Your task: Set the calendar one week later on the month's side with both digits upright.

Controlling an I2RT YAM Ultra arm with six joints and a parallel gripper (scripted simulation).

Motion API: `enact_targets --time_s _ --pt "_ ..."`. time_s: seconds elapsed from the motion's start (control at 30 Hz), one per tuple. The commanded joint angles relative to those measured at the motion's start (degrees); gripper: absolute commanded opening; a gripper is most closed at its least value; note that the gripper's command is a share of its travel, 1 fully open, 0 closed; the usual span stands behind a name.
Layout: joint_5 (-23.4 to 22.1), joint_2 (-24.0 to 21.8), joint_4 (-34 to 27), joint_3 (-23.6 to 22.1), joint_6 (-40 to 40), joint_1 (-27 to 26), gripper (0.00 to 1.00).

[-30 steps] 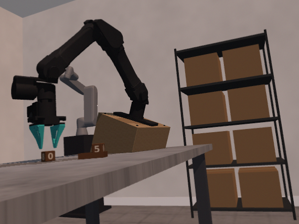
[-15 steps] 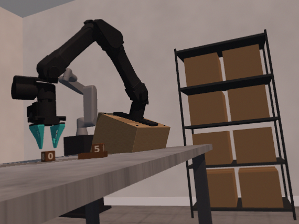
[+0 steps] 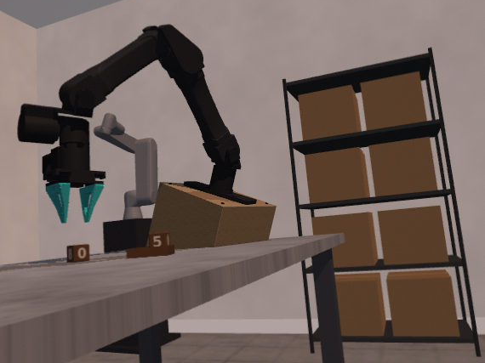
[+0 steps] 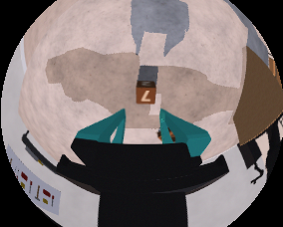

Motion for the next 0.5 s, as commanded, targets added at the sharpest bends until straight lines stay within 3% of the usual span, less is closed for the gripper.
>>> enact_targets --time_s 0.0,0.33,0.47 --pt "0.21 -1.21 -2.67 0.86 -0.57 -0.98 0.47" --pt "2.00 -1.63 -2.83 0.88 0.21 -0.26 0.47" --pt "8.44 -2.68 -2.30 0.45 3.35 2.67 0.47"
